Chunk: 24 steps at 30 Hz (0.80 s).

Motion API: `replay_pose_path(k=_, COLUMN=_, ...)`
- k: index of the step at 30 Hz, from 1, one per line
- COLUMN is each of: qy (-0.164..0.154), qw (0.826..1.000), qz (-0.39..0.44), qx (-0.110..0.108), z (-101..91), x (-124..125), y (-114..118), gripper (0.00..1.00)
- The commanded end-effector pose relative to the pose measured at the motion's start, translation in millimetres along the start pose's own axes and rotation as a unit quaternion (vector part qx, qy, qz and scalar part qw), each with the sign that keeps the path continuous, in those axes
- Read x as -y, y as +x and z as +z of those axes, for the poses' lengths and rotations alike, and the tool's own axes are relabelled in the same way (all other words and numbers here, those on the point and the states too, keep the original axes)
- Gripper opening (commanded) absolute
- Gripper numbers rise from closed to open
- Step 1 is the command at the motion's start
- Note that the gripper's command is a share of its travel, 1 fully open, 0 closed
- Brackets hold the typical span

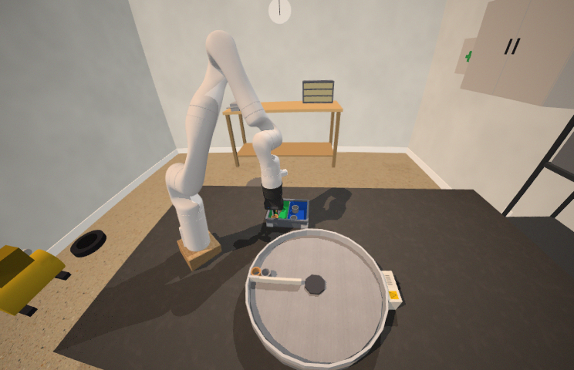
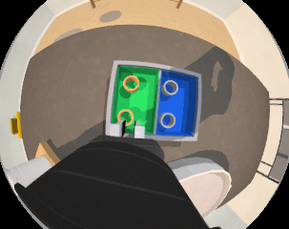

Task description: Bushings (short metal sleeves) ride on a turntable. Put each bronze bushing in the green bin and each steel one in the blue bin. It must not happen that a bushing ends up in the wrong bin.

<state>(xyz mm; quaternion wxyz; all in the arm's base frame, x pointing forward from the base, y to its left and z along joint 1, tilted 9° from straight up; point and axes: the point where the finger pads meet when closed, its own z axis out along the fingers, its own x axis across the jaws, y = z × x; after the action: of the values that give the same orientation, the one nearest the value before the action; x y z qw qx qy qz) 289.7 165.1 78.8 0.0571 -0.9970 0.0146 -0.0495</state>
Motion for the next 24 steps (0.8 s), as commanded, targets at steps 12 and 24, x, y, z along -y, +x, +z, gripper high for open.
replay_pose_path(k=12, qy=0.007, qw=1.000, qz=-0.010, qx=-0.003, z=-78.7, x=11.8, y=-0.1, gripper=0.42)
replay_pose_path(k=24, qy=0.003, qw=1.000, qz=-0.004, qx=-0.003, z=-77.7, x=7.3, y=1.9, gripper=0.42)
